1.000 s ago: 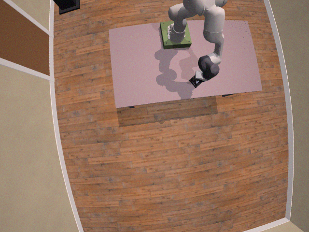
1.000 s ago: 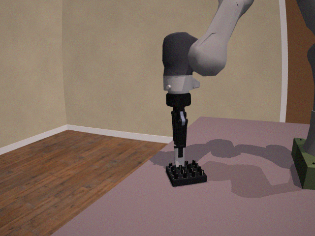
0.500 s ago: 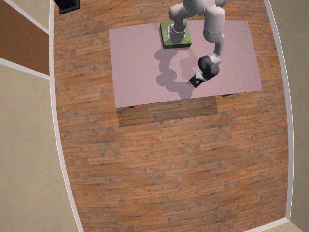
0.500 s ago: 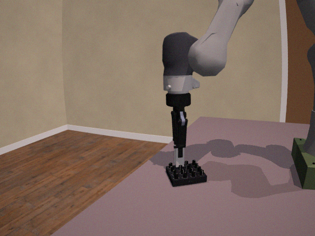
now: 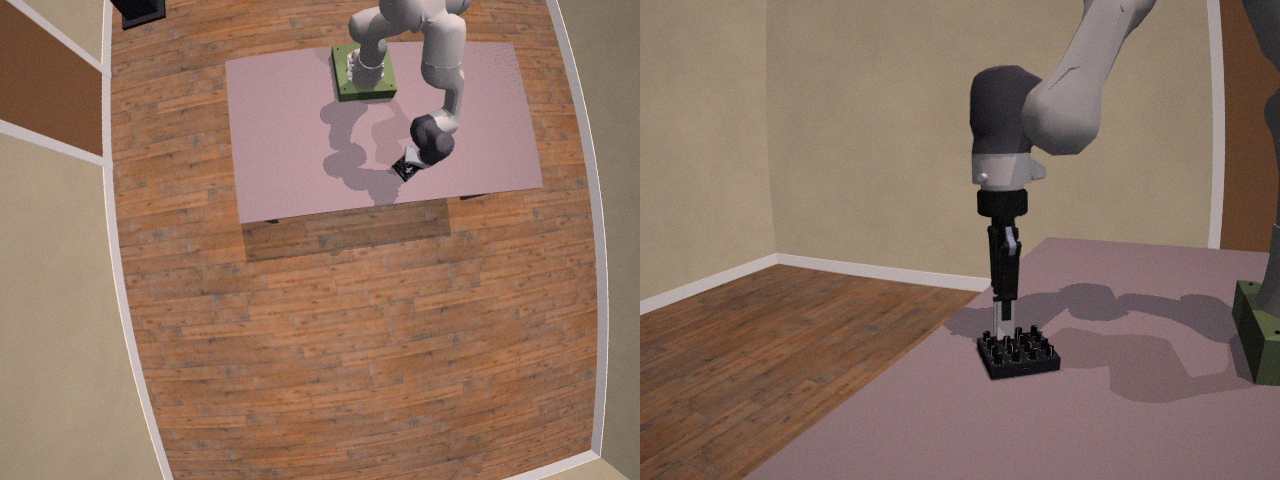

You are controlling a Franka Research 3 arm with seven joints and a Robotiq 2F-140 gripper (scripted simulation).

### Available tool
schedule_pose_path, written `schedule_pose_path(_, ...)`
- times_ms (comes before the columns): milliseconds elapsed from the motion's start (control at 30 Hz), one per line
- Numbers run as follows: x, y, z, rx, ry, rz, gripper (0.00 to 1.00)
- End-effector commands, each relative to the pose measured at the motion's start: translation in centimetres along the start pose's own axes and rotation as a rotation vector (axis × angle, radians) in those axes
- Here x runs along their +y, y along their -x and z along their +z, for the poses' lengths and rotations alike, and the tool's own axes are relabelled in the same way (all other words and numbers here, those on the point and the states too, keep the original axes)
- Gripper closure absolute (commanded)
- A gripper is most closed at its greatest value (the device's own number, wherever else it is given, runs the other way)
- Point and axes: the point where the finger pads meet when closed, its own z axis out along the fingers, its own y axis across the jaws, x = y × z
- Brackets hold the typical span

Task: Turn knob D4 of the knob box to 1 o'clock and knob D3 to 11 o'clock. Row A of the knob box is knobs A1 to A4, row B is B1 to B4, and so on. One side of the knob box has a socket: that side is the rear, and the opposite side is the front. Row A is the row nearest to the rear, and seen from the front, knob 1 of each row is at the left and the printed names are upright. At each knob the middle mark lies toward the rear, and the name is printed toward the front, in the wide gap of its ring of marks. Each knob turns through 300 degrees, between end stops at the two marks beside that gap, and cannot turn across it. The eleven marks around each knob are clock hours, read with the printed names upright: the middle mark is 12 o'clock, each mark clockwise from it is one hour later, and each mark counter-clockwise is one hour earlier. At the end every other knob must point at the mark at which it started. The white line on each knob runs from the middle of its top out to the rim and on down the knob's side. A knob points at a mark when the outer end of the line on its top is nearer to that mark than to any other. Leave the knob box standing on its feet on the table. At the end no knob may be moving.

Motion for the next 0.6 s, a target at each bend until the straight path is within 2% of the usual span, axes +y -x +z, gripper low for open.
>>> schedule_pose_path(0, -0.05, 0.16, -0.02, -0.004, -0.002, 0.003, 0.88)
schedule_pose_path(167, -0.05, 0.16, -0.02, -0.004, -0.002, 0.003, 0.88)
schedule_pose_path(200, -0.05, 0.16, -0.02, -0.004, -0.002, 0.003, 0.95)
schedule_pose_path(567, -0.05, 0.16, -0.02, -0.004, -0.002, 0.003, 0.95)
